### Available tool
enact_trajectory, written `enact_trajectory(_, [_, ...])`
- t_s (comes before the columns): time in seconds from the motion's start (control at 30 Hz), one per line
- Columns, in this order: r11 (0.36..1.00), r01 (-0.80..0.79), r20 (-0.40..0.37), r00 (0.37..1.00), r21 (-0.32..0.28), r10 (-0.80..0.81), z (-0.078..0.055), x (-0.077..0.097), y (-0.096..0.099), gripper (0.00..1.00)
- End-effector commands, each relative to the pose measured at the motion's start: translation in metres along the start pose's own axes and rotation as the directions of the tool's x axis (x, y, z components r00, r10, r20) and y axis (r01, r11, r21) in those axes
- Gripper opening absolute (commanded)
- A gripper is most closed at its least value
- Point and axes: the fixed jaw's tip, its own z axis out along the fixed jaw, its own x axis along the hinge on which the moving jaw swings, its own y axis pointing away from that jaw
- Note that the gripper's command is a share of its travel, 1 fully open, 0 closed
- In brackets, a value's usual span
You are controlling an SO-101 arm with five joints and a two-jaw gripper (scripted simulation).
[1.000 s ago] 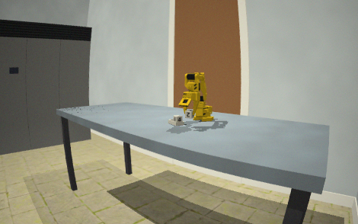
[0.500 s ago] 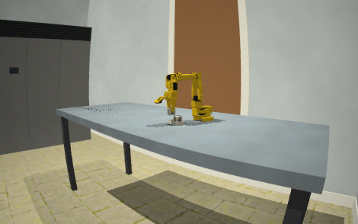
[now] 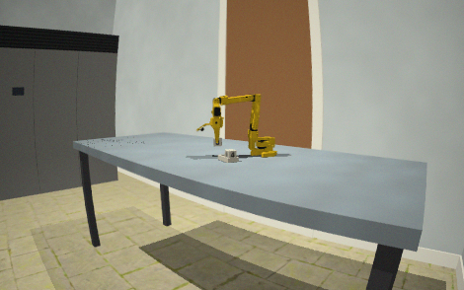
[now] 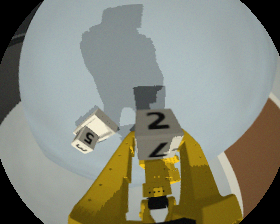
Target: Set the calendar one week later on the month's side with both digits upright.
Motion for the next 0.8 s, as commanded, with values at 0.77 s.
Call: enact_trajectory(0.77, [0.974, -0.227, 0.087, 0.970, -0.020, 0.228, -0.005, -0.001, -0.044, 0.00])
